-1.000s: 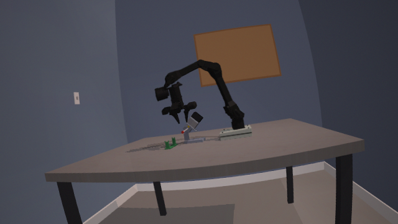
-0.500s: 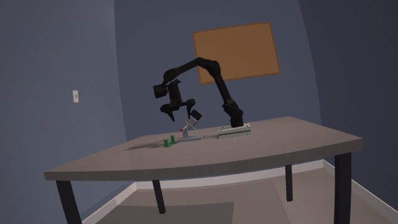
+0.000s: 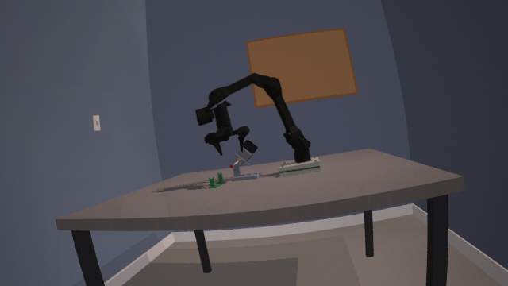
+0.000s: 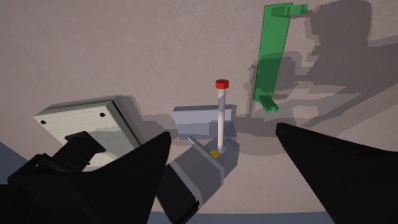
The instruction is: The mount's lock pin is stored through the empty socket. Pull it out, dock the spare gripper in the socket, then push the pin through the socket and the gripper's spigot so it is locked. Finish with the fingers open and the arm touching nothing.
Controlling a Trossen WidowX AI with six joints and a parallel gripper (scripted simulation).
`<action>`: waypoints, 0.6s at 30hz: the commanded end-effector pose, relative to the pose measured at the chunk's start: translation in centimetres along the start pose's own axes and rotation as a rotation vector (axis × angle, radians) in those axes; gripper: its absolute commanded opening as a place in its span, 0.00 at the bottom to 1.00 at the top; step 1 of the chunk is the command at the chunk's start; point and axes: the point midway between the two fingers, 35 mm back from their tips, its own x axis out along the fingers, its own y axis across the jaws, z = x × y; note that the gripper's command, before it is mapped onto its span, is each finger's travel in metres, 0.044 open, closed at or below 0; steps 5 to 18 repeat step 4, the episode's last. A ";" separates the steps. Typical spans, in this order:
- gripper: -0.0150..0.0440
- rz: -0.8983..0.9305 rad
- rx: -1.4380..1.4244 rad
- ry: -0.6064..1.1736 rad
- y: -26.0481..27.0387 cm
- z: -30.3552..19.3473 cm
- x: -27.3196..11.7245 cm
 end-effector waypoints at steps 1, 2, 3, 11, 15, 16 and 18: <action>1.00 -0.001 -0.002 -0.001 0.0 0.0 0.0; 1.00 -0.001 -0.002 -0.001 0.0 0.0 0.0; 1.00 -0.001 -0.002 -0.001 0.0 0.0 0.0; 1.00 -0.001 -0.002 -0.001 0.0 0.0 0.0; 1.00 -0.001 -0.002 -0.001 0.0 0.0 0.0; 1.00 -0.001 -0.002 -0.001 0.0 0.0 0.0; 1.00 -0.001 -0.002 -0.001 0.0 0.0 0.0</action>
